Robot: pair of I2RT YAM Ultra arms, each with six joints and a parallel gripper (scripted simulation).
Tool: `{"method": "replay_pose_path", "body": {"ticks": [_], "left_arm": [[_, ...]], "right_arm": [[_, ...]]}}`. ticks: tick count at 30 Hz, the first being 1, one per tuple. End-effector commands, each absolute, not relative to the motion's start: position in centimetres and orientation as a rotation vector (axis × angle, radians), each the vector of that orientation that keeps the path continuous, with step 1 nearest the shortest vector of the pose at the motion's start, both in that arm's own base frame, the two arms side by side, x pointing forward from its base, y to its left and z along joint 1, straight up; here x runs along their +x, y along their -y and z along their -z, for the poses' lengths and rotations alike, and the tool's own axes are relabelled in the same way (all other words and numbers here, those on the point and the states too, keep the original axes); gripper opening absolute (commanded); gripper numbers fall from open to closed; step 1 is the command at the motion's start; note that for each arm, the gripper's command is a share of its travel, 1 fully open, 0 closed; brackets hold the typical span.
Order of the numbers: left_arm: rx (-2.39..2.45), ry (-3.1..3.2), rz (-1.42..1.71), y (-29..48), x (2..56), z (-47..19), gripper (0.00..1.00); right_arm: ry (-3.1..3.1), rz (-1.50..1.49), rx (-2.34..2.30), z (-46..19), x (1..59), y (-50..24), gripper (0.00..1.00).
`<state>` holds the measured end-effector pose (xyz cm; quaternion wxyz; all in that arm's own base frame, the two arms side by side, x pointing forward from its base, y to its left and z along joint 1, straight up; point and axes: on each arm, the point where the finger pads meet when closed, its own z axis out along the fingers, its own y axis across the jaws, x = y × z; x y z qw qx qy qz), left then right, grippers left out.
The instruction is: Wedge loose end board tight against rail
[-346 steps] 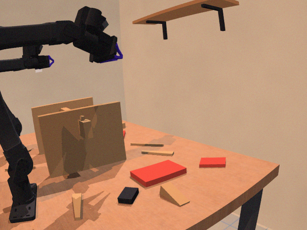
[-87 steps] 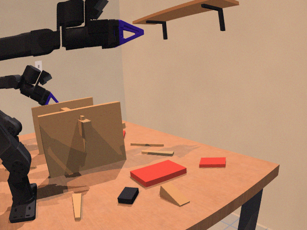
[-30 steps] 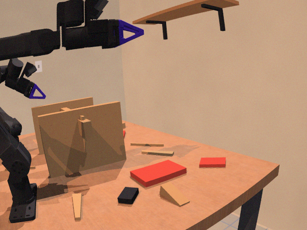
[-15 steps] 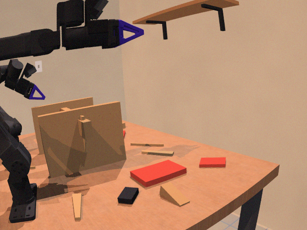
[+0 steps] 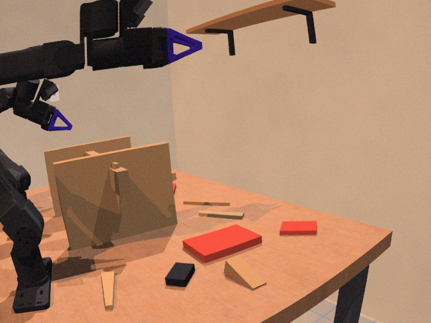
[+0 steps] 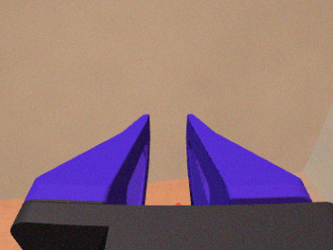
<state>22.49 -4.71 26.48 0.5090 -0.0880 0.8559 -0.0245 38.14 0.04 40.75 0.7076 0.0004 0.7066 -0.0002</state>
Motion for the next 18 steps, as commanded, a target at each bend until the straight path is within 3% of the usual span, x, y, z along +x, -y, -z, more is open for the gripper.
{"method": "replay_pose_path", "body": {"ticks": [1,18], "left_arm": [[-0.159,-1.98,0.158,6.4,25.9,-29.9,0.0],[-0.067,-1.725,0.139,4.6,34.0,-37.5,0.0]], "right_arm": [[-1.527,-0.007,0.002,-42.1,37.7,-0.3,0.2],[-1.526,-0.01,0.0,-42.0,37.5,-0.4,0.2]]}}
